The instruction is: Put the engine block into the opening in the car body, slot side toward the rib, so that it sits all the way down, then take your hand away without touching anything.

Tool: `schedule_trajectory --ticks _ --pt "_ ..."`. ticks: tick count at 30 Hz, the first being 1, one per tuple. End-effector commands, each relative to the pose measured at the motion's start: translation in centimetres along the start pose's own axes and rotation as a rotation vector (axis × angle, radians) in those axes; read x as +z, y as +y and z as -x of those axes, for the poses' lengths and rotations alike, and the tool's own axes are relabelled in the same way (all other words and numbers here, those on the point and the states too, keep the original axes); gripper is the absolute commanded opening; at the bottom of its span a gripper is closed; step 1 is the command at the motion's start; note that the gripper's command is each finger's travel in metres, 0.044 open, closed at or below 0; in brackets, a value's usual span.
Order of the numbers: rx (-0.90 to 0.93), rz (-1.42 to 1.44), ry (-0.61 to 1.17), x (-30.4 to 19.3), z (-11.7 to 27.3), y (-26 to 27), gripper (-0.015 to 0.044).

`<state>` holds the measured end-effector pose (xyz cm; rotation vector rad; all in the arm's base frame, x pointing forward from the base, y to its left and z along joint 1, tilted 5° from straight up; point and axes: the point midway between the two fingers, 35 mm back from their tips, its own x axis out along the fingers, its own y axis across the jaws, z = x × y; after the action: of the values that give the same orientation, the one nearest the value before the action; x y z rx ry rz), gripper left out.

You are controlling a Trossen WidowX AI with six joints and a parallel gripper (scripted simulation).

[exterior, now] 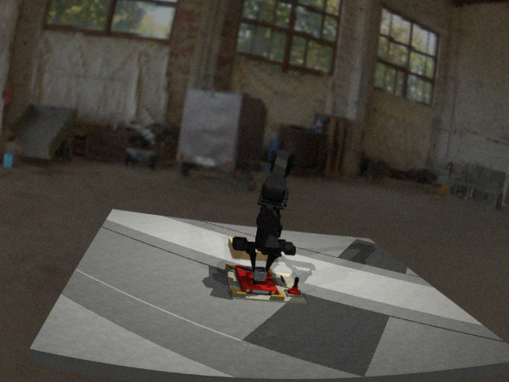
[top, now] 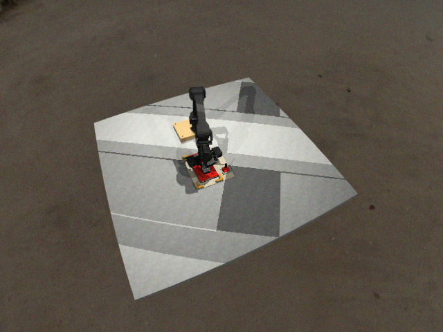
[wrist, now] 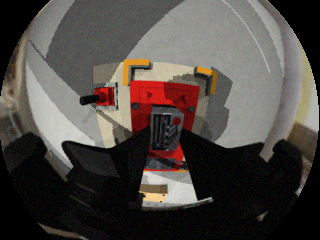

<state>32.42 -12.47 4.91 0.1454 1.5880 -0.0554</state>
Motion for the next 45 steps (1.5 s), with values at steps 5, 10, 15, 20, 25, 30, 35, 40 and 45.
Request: schedule_trajectory --ticks 5,10,15,20,25,30,35,40,45 --pt "-0.004 -0.009 0.001 0.0 -0.3 -0.1 0.0158" --pt "-0.004 -0.011 0.001 0.0 -0.4 -0.1 0.0158" --pt "-0.004 -0.01 0.001 0.0 -0.5 -0.1 0.0158" --pt "-0.004 -0.009 0.001 0.0 -0.7 -0.1 0.0158" --pt "-0.004 -0.009 0.001 0.0 -0.8 -0.1 0.0158" --pt "-0.004 -0.009 0.001 0.0 -1.0 -0.1 0.0158" --pt "-0.004 -0.009 0.001 0.0 -1.1 -0.1 0.0158" --pt "-0.004 -0.01 0.001 0.0 -1.3 -0.1 0.0158" --pt "-0.004 -0.01 0.001 0.0 -1.4 -0.1 0.0158"
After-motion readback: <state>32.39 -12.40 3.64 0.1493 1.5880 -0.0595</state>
